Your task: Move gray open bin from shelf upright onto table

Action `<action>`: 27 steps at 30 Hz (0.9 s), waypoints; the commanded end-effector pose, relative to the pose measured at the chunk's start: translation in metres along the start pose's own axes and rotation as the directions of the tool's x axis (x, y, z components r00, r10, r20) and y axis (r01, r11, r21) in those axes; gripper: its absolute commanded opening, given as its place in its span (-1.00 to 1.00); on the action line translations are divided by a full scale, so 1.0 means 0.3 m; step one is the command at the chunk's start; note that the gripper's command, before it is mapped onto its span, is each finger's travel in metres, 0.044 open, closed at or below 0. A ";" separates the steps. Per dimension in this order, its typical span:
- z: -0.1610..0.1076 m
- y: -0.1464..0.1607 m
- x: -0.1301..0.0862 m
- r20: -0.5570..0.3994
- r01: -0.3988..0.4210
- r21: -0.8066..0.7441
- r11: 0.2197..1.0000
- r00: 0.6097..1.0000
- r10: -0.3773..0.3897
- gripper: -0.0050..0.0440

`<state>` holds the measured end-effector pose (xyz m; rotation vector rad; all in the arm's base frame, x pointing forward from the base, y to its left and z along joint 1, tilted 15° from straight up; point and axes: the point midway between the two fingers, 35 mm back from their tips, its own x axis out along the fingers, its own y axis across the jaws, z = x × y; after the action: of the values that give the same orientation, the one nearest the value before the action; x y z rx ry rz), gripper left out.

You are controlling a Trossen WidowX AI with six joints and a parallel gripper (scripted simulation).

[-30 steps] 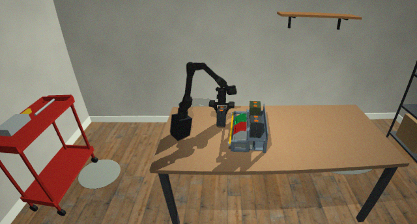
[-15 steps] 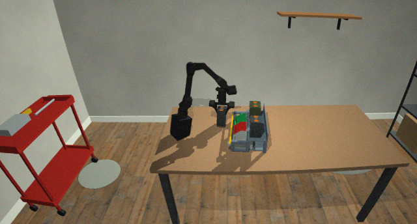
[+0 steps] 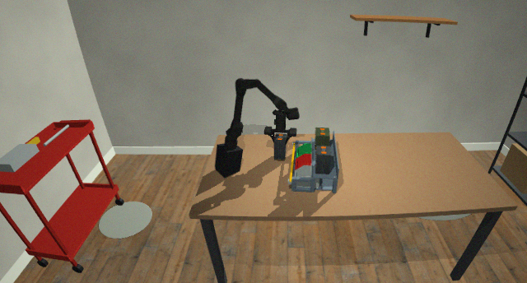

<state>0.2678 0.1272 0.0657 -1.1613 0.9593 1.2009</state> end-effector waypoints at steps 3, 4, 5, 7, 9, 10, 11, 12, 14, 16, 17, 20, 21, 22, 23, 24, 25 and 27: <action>0.021 -0.042 -0.060 0.026 0.065 -0.009 0.998 0.998 -0.065 -0.80; 0.021 -0.042 -0.060 0.026 0.065 -0.009 0.998 0.998 -0.065 -0.80; 0.021 -0.042 -0.060 0.026 0.065 -0.009 0.998 0.998 -0.065 -0.80; 0.021 -0.042 -0.060 0.026 0.065 -0.009 0.998 0.998 -0.065 -0.80; 0.021 -0.042 -0.060 0.026 0.065 -0.009 0.998 0.998 -0.065 -0.80; 0.021 -0.042 -0.060 0.026 0.065 -0.009 0.998 0.998 -0.065 -0.80; 0.021 -0.042 -0.060 0.026 0.065 -0.009 0.998 0.998 -0.065 -0.80; 0.012 -0.023 -0.034 0.015 0.038 -0.005 0.999 0.999 -0.038 -0.80; 0.017 -0.033 -0.047 0.021 0.051 -0.007 0.999 0.998 -0.051 -0.80; 0.021 -0.042 -0.059 0.026 0.065 -0.009 0.998 0.998 -0.065 -0.80; 0.021 -0.042 -0.059 0.026 0.065 -0.009 0.998 0.998 -0.065 -0.80; 0.021 -0.042 -0.059 0.026 0.065 -0.009 0.998 0.998 -0.065 -0.80; 0.021 -0.042 -0.059 0.026 0.065 -0.009 0.998 0.998 -0.065 -0.80; 0.021 -0.042 -0.059 0.026 0.065 -0.009 0.998 0.998 -0.065 -0.80; 0.021 -0.042 -0.059 0.026 0.065 -0.009 0.998 0.998 -0.065 -0.80; 0.021 -0.042 -0.059 0.026 0.065 -0.009 0.998 0.998 -0.065 -0.80; 0.021 -0.042 -0.059 0.026 0.065 -0.009 0.998 0.998 -0.065 -0.80; 0.021 -0.042 -0.059 0.026 0.065 -0.009 0.998 0.998 -0.065 -0.80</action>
<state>0.2680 0.1273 0.0659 -1.1614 0.9585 1.2004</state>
